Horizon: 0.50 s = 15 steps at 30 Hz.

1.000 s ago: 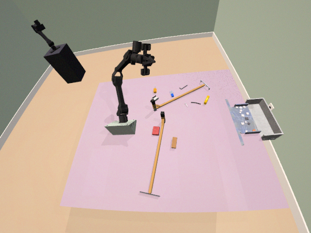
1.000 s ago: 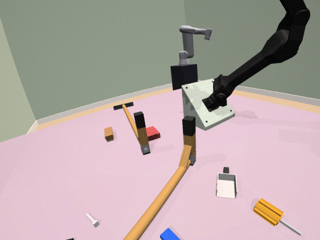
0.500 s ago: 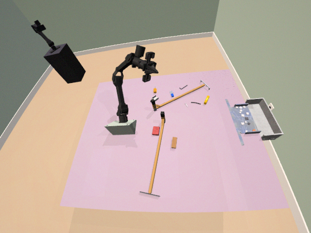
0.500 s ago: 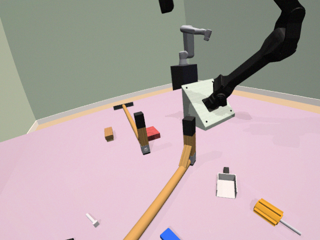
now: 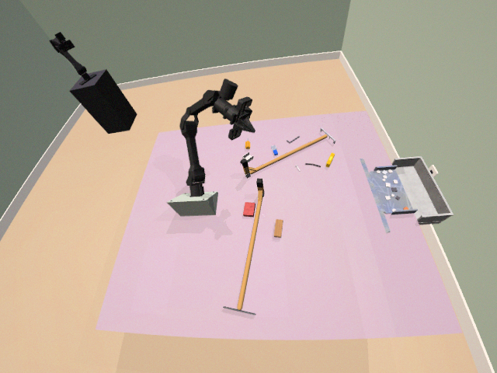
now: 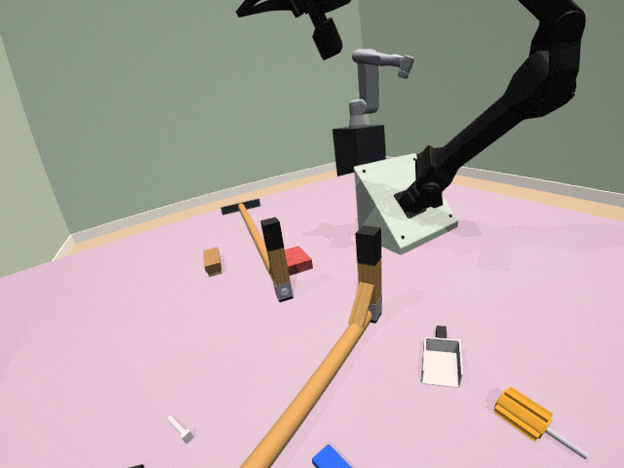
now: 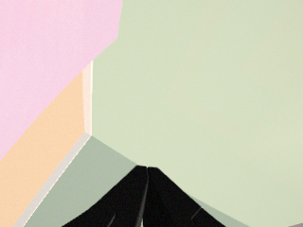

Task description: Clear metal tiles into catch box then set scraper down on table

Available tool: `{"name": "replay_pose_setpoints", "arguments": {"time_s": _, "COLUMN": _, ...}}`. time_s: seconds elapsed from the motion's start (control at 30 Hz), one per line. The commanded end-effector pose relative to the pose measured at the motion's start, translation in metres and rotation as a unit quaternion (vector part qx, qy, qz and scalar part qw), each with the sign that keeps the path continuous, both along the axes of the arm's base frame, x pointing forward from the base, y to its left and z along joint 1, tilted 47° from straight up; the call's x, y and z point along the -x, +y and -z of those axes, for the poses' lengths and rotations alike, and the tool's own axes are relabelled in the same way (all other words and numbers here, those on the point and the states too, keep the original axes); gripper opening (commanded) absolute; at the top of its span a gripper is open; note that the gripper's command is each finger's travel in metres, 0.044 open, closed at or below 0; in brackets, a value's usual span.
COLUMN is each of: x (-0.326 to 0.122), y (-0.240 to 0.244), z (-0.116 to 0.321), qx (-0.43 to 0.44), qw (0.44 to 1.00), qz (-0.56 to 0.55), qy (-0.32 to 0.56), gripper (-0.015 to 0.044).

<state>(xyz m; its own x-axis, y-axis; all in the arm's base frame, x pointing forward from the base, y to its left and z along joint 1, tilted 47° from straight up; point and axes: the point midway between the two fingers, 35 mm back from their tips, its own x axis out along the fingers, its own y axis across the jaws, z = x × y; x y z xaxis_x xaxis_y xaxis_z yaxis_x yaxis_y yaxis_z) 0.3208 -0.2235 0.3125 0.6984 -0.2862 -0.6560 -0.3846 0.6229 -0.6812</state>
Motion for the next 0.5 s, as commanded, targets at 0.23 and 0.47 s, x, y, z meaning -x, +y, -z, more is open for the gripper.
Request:
{"name": "replay_pose_setpoints", "arguments": {"time_s": 0.23, "x": 0.0, "y": 0.02, "z": 0.038, "qx": -0.087, "qw": 0.995, "qz": -0.019, "qy": 0.039, "gripper": 0.0}}
{"name": "replay_pose_setpoints", "arguments": {"time_s": 0.47, "x": 0.003, "y": 0.034, "z": 0.056, "qx": -0.136, "qw": 0.988, "qz": -0.027, "qy": 0.061, "gripper": 0.0}}
